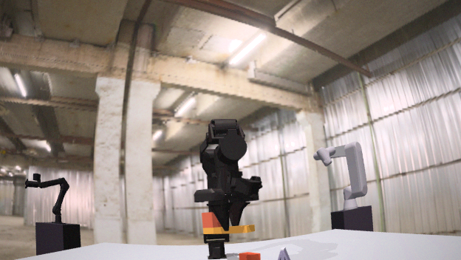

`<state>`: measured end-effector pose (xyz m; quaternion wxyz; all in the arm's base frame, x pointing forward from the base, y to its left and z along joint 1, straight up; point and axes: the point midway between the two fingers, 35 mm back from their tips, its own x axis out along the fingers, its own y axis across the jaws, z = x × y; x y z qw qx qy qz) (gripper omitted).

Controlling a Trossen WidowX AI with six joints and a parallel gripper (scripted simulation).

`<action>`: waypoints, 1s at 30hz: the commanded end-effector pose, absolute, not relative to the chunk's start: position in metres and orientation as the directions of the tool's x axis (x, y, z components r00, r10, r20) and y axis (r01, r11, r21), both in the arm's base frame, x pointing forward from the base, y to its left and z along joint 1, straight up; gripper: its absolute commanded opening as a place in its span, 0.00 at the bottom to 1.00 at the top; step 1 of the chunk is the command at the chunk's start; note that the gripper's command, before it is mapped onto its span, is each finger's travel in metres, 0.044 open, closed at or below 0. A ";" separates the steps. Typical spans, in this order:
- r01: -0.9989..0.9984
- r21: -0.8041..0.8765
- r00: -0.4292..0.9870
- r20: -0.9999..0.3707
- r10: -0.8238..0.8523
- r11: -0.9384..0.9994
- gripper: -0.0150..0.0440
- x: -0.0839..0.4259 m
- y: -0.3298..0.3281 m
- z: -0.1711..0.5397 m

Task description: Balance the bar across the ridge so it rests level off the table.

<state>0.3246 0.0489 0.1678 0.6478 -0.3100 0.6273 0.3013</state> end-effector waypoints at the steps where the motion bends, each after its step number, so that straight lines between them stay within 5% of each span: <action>1: -0.794 -0.021 0.031 -1.000 0.006 0.607 0.25 0.328 0.062 0.168; 30: -0.906 -0.021 0.031 -0.999 0.016 0.422 0.25 0.329 0.169 0.166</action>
